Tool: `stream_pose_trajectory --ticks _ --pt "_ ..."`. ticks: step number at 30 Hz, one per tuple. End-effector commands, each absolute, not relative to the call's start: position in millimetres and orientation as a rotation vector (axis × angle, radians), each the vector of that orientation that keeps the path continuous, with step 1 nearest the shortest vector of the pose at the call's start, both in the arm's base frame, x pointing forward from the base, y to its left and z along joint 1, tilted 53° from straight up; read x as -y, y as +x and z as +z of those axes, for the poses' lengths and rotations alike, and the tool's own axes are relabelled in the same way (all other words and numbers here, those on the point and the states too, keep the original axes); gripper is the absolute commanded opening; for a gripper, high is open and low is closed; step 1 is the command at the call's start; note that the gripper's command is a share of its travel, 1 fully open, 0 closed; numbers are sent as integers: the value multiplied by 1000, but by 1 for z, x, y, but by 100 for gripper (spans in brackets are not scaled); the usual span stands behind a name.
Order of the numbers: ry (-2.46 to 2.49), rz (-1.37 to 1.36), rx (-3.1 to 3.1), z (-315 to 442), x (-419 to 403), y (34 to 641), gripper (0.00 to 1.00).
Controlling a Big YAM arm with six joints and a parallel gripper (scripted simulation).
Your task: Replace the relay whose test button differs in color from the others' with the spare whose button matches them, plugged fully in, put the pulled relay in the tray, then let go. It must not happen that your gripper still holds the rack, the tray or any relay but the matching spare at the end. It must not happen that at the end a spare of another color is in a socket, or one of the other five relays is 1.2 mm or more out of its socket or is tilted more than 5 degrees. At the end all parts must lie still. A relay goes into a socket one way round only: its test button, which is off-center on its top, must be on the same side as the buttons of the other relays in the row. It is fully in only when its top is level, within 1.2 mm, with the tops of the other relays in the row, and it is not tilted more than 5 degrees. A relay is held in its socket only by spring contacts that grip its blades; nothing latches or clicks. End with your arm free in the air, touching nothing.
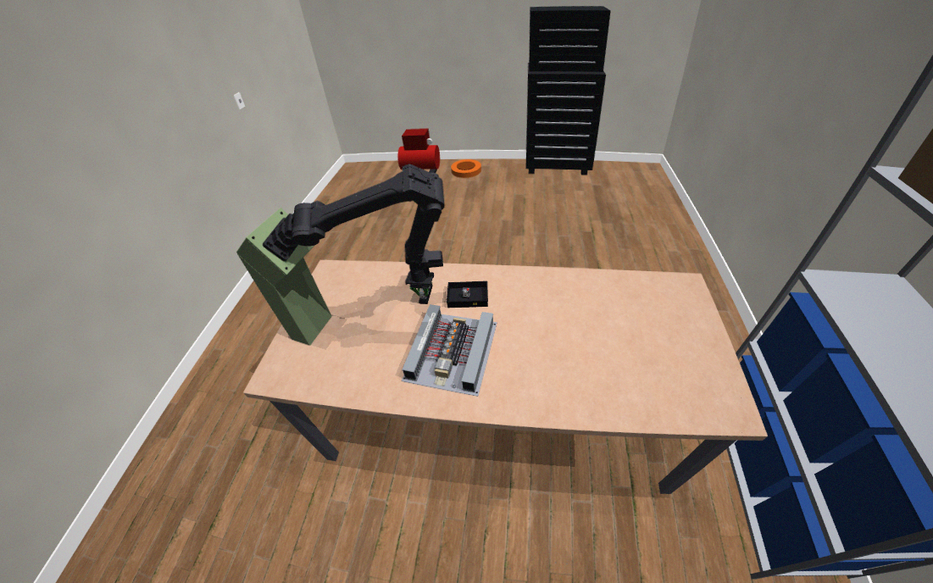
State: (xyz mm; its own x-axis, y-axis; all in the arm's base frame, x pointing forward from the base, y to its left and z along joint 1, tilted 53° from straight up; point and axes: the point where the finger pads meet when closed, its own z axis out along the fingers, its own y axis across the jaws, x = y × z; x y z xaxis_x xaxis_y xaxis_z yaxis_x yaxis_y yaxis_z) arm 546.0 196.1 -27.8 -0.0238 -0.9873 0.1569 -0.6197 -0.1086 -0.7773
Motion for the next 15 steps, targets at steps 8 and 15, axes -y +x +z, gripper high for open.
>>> stream_pose_trajectory --ticks 8,15 --pt "-1778 -970 -1654 -17 -208 530 0" --pt "-1777 -969 -1655 -14 -209 527 0"
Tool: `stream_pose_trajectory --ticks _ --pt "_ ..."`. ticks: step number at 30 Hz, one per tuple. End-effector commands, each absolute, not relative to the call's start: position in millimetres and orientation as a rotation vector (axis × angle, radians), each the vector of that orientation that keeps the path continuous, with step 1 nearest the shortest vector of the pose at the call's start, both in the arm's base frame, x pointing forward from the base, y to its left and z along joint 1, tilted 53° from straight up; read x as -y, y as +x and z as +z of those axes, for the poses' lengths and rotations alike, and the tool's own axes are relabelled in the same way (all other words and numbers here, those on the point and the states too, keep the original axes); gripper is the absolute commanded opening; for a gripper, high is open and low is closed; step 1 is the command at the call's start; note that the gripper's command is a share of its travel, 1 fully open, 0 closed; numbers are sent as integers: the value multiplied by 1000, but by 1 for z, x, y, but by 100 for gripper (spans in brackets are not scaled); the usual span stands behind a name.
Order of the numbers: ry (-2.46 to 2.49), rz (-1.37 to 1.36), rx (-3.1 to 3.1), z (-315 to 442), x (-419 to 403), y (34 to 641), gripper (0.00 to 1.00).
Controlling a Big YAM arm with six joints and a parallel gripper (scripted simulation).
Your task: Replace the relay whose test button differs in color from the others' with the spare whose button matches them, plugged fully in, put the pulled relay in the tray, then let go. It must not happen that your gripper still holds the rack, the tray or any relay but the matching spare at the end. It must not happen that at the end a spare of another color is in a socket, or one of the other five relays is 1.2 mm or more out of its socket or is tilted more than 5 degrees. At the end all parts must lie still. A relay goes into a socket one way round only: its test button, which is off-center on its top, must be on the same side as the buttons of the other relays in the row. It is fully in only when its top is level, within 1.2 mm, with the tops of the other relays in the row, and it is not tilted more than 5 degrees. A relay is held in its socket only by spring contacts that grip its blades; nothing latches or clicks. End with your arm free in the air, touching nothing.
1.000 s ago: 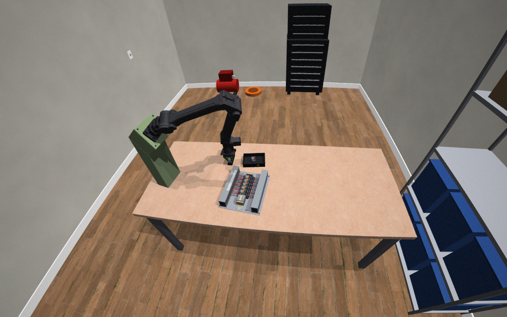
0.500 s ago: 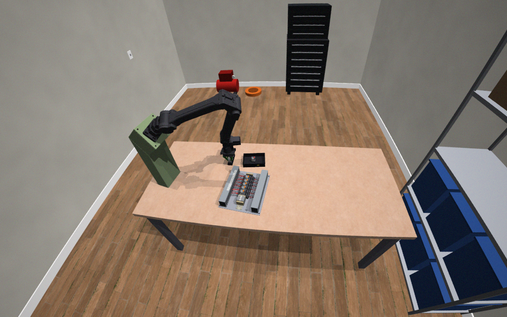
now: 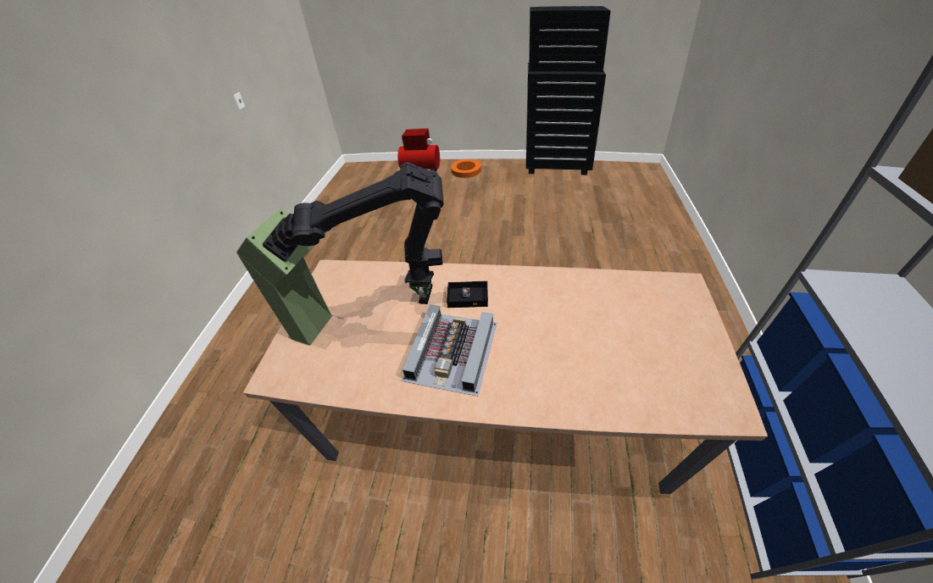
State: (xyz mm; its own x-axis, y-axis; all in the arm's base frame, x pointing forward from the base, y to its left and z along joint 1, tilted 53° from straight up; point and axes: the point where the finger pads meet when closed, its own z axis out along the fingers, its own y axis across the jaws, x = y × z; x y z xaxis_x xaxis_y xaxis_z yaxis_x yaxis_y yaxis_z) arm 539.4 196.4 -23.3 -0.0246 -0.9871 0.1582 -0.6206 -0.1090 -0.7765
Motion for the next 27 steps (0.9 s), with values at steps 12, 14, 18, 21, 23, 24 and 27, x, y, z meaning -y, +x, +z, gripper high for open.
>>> stream_pose_trajectory --ticks 12,14,18,21,23,24,27 --pt "-1778 -970 -1654 -11 -209 522 0" --pt "-1777 -970 -1654 -10 -209 522 0" --pt "-1777 -970 -1653 -9 -210 520 0" --pt "-1777 -970 -1653 -9 -210 520 0" --pt "-1777 -970 -1653 -8 -210 520 0" --pt "-1777 -970 -1652 -8 -210 520 0" --pt "-1777 -970 -1653 -8 -210 519 0"
